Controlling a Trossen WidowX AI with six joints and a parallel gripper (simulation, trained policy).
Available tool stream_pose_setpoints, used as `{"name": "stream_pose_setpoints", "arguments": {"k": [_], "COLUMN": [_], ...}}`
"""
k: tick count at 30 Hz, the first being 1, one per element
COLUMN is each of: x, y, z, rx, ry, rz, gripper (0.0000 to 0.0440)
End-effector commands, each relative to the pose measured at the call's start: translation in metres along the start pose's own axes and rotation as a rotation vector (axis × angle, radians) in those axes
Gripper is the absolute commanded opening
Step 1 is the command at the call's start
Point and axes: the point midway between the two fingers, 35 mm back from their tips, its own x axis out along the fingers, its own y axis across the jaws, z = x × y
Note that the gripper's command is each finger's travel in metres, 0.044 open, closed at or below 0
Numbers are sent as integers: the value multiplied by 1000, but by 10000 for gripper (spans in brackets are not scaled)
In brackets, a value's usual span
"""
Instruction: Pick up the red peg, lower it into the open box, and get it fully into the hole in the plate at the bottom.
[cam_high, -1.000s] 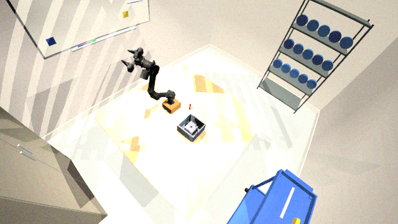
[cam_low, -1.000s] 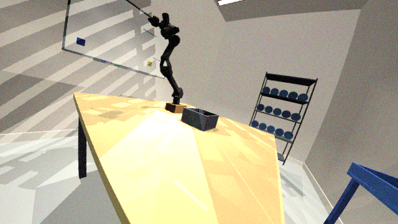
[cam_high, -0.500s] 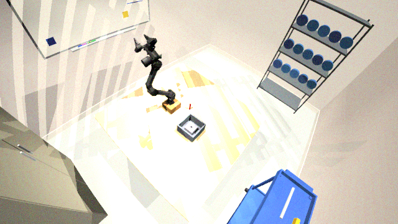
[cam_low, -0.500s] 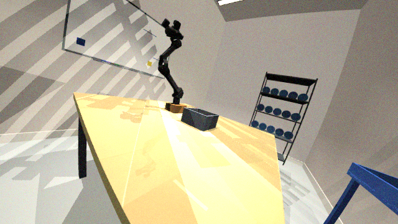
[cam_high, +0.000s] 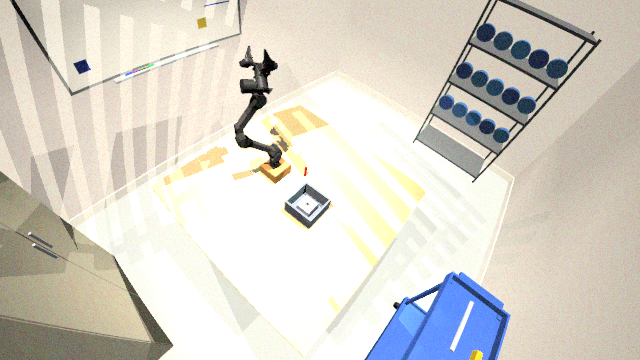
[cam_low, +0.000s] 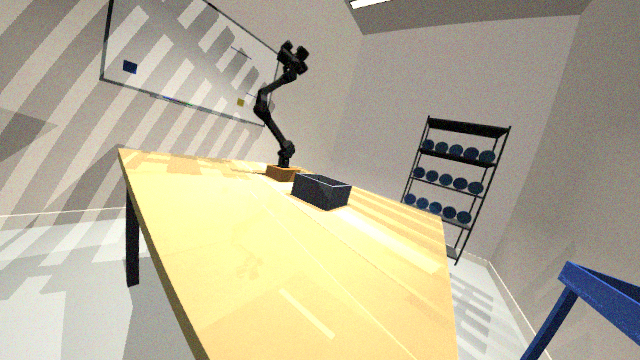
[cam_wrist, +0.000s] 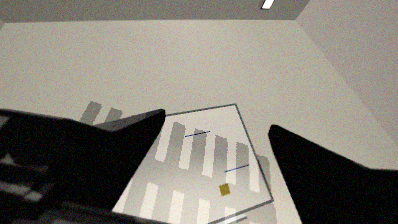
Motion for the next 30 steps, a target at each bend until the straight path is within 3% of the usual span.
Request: {"name": "stream_pose_setpoints", "arguments": {"k": [1, 15, 30], "x": [-2, -47, -151], "y": [-36, -142, -229], "z": [16, 75, 117], "rx": [14, 7, 3], "ry": [-80, -414, -747], "rz": [-101, -467, -874], "gripper": [440, 440, 440]}}
